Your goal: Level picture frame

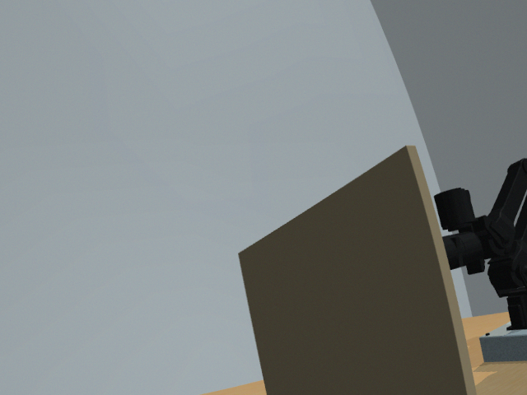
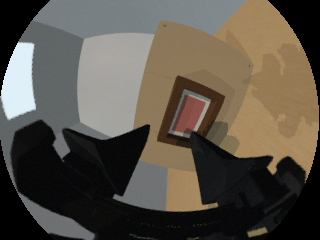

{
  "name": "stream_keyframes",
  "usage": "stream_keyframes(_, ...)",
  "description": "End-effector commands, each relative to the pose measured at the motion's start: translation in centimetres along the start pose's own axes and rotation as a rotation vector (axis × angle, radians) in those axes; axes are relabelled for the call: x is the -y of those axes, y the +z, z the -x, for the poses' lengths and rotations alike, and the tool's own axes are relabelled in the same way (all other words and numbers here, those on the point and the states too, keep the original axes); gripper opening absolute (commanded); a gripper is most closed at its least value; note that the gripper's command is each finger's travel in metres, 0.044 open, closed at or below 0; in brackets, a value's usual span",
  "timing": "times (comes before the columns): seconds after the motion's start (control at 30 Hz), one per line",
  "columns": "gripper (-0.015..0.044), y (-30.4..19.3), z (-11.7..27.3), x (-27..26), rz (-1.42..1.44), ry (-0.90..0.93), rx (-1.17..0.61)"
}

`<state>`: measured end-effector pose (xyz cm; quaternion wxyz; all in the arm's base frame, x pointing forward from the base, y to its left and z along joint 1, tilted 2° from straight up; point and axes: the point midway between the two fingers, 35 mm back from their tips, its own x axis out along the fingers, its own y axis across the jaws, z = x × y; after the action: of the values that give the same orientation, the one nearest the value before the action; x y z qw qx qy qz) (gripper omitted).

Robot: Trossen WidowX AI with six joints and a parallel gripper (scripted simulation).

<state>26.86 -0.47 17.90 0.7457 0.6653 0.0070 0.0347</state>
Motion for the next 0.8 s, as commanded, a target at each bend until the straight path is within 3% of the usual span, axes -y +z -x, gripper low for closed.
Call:
stream_keyframes(0.0,0.0260,0.0,0.0,-0.1,0.007,0.000,0.000)
stream_keyframes(0.27,0.0260,-1.7,1.8,-5.1,0.291,-0.004,-0.007)
stream_keyframes(0.77,0.0260,-1.8,1.9,-5.2,0.298,-0.004,-0.007)
